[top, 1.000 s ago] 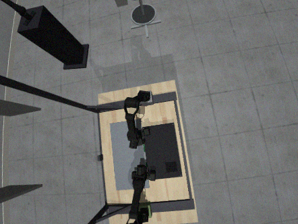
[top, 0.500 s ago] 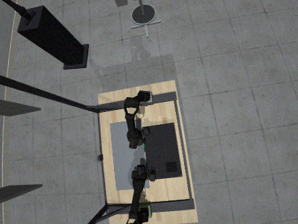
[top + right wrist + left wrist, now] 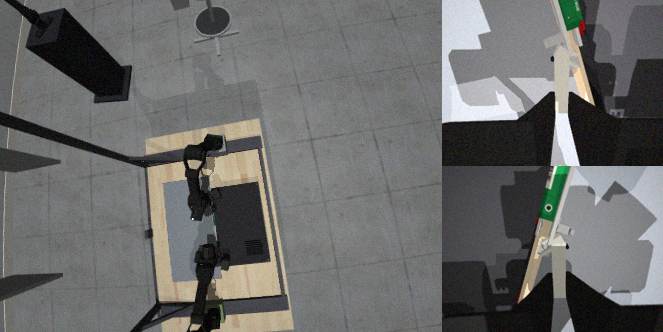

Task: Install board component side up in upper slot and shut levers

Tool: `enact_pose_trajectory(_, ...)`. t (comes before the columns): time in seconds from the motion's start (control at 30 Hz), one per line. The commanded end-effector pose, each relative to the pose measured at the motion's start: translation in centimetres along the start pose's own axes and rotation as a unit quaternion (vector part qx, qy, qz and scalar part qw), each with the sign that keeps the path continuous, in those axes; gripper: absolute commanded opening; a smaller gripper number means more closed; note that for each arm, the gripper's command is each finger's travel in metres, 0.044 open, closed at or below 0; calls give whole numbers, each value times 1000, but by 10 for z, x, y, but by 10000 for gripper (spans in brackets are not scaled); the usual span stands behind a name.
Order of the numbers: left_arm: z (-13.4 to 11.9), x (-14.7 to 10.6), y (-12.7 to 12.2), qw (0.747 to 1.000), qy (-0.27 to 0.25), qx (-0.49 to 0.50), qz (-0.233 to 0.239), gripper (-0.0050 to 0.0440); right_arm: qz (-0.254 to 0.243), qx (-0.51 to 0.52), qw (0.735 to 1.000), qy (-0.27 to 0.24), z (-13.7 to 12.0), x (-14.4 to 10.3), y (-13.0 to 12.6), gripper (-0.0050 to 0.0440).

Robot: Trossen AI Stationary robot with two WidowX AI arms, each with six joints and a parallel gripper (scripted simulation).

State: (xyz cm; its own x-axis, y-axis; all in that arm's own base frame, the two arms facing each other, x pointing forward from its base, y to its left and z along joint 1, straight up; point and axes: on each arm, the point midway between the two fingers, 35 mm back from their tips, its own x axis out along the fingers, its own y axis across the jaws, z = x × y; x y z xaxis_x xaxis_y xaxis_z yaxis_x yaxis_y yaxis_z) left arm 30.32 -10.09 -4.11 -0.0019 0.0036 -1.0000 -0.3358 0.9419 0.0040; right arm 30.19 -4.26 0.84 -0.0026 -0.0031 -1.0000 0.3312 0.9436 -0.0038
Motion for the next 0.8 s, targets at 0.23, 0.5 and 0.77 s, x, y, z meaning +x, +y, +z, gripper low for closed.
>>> enact_pose_trajectory(0.23,4,-6,-10,996,-5,-92,-6,8,1,99,995,-7,6,-6,7,8)
enact_pose_trajectory(0.5,6,-6,-12,991,-5,-136,-6,8,1,143,990,-8,7,-6,9,8)
enact_pose_trajectory(0.77,4,-7,-10,991,-5,-137,-6,8,1,144,990,-6,5,-6,8,8)
